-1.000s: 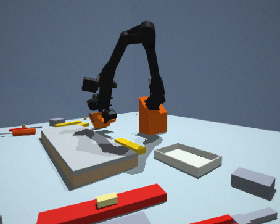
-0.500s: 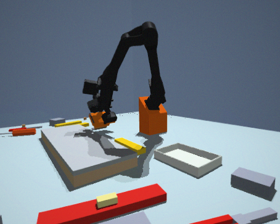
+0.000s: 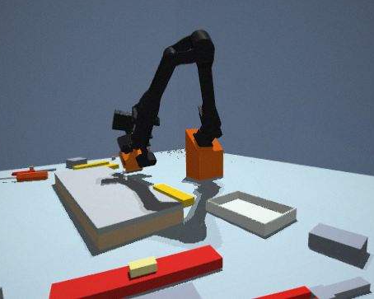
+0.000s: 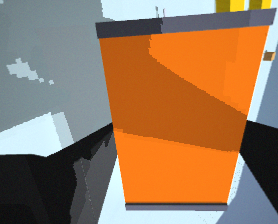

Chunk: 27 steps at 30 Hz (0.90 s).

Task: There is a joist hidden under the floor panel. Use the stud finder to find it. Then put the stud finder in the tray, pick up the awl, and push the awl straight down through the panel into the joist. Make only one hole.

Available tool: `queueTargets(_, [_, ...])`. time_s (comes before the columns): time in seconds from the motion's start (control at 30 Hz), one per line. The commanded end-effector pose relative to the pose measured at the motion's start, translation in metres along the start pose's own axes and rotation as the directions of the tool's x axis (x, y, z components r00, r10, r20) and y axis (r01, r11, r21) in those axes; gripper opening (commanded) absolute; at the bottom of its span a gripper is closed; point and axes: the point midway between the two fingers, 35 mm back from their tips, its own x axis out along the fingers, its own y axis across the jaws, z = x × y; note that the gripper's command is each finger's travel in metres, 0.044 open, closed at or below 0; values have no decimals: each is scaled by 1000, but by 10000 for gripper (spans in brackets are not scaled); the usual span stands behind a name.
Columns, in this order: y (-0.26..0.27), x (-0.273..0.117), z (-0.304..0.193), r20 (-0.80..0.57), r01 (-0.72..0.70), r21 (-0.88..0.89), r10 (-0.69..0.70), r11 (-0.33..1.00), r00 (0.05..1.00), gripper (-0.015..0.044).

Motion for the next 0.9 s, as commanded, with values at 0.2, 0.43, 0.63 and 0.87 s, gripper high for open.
queueTargets(0.2, [0, -1, -2, 7, 86, 17, -86, 996, 996, 0])
queueTargets(0.43, [2, -1, -1, 12, 112, 20, -112, 994, 994, 0])
queueTargets(0.63, [7, 4, 0, 13, 106, 18, -107, 994, 994, 0])
queueTargets(0.87, [15, 11, 1, 14, 100, 13, -100, 995, 995, 0])
